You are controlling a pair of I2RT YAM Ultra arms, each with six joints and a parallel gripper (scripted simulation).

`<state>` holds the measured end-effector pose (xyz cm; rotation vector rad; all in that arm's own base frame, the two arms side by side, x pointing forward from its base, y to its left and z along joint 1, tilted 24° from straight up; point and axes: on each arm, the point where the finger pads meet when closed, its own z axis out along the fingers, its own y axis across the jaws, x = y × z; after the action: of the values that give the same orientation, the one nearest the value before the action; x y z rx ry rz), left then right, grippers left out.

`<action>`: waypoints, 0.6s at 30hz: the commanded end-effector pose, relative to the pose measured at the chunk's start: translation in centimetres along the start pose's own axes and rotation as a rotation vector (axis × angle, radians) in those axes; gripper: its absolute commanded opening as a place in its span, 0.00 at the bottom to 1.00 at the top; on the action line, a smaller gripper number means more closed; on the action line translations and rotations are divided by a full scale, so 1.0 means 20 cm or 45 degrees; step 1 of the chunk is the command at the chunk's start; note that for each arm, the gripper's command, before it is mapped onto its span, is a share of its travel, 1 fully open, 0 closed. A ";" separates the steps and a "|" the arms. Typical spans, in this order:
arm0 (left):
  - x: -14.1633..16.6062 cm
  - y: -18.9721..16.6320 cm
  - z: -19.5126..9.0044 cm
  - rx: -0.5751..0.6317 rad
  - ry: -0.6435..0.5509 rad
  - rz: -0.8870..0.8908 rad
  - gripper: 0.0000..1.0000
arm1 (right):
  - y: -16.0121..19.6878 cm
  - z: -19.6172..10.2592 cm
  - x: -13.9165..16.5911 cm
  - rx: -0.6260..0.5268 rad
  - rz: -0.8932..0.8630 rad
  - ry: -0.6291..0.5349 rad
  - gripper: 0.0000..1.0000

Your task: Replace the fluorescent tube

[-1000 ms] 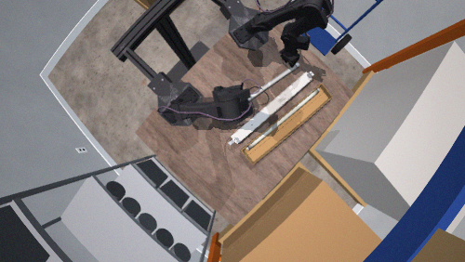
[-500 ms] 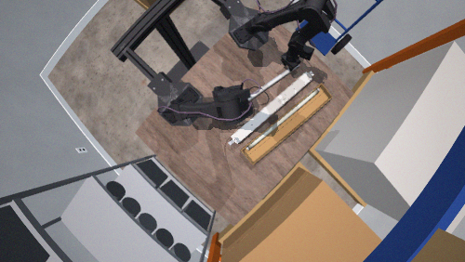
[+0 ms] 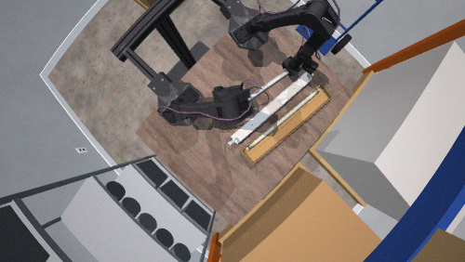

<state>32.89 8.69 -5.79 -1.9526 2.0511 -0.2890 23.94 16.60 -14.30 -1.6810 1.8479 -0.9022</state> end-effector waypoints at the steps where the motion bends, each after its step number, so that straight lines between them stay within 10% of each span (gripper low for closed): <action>1: 0.03 0.06 0.00 -0.202 -0.008 -0.023 0.49 | -0.02 -0.04 -0.02 0.023 -0.006 -0.031 0.11; 18: 0.13 0.00 -0.17 -0.554 -0.130 0.045 0.49 | -0.02 -0.04 -0.02 0.023 -0.006 -0.031 0.11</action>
<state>33.21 5.86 -2.69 -2.0505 2.1969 0.1363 23.94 16.60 -14.30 -1.6810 1.8479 -0.9022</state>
